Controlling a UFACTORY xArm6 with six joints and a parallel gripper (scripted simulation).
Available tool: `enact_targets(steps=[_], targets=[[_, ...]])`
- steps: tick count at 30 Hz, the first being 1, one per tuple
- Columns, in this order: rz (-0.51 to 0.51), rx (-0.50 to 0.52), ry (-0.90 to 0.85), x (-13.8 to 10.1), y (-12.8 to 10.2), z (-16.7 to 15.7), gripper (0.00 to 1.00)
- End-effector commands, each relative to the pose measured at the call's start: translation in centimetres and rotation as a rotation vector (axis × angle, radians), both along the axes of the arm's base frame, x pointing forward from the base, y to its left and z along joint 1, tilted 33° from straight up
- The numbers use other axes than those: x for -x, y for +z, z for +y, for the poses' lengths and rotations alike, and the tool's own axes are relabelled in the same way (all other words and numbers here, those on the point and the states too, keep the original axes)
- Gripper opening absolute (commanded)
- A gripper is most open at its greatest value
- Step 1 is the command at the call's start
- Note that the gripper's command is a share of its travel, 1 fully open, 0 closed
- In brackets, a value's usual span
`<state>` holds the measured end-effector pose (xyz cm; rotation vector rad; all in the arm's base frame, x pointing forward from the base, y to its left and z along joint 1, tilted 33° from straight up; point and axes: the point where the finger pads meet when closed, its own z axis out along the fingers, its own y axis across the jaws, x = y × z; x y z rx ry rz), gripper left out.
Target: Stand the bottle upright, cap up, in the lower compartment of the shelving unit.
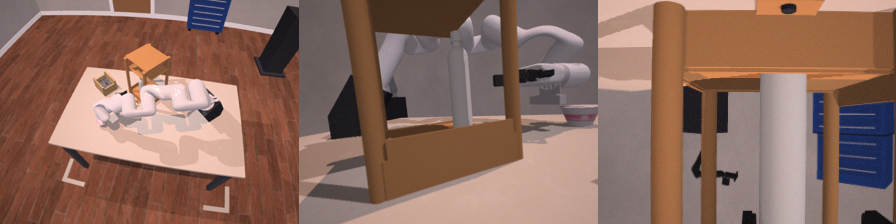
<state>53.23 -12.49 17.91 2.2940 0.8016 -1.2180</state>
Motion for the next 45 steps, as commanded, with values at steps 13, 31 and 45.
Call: enact_targets(steps=[13,31,45], targets=[[-0.004,0.0,-0.001,1.2,2.6,-0.9,0.67],[-0.004,0.0,-0.001,3.5,6.7,-2.3,0.67],[-0.004,0.0,-0.001,4.3,8.3,-2.8,0.67]])
